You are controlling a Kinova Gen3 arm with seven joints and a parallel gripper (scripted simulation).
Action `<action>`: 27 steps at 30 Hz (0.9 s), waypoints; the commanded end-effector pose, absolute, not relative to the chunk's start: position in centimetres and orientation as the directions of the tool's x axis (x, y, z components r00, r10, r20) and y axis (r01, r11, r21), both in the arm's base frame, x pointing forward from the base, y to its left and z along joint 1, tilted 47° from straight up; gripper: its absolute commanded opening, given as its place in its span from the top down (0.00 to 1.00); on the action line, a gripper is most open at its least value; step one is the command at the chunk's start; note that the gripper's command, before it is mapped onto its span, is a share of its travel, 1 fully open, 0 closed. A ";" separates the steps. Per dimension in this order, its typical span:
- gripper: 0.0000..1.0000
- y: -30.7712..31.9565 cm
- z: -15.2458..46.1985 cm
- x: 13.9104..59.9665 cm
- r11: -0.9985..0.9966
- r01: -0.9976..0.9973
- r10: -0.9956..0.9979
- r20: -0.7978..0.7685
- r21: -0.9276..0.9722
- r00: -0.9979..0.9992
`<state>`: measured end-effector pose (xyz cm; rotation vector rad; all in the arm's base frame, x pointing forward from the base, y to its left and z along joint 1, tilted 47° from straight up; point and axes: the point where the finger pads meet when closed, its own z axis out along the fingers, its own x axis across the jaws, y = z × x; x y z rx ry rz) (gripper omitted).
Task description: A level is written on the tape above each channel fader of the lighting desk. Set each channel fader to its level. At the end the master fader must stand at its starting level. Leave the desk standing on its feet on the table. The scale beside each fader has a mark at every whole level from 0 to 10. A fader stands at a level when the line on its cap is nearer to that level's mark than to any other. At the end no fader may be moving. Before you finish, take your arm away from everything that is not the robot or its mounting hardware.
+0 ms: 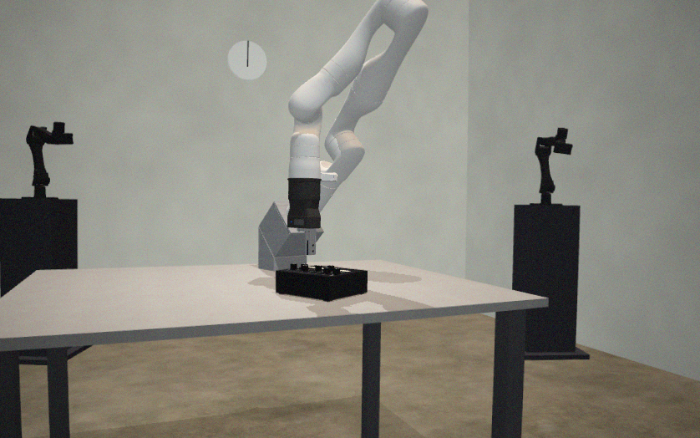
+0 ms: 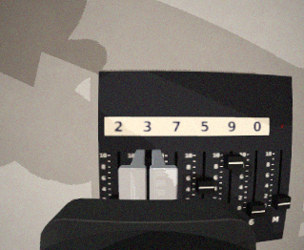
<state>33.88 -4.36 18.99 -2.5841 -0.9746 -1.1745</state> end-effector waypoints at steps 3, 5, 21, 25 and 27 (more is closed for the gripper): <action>1.00 -4.1 18.6 34.0 -0.779 0.613 0.500 0.717 0.128 0.486; 1.00 -4.1 18.5 34.1 -0.779 0.613 0.500 0.717 0.128 0.486; 1.00 -3.8 18.0 34.6 -0.779 0.613 0.500 0.717 0.128 0.486; 1.00 -3.8 17.9 34.6 -0.779 0.613 0.500 0.717 0.128 0.486; 1.00 -3.7 17.9 34.6 -0.779 0.613 0.500 0.717 0.128 0.486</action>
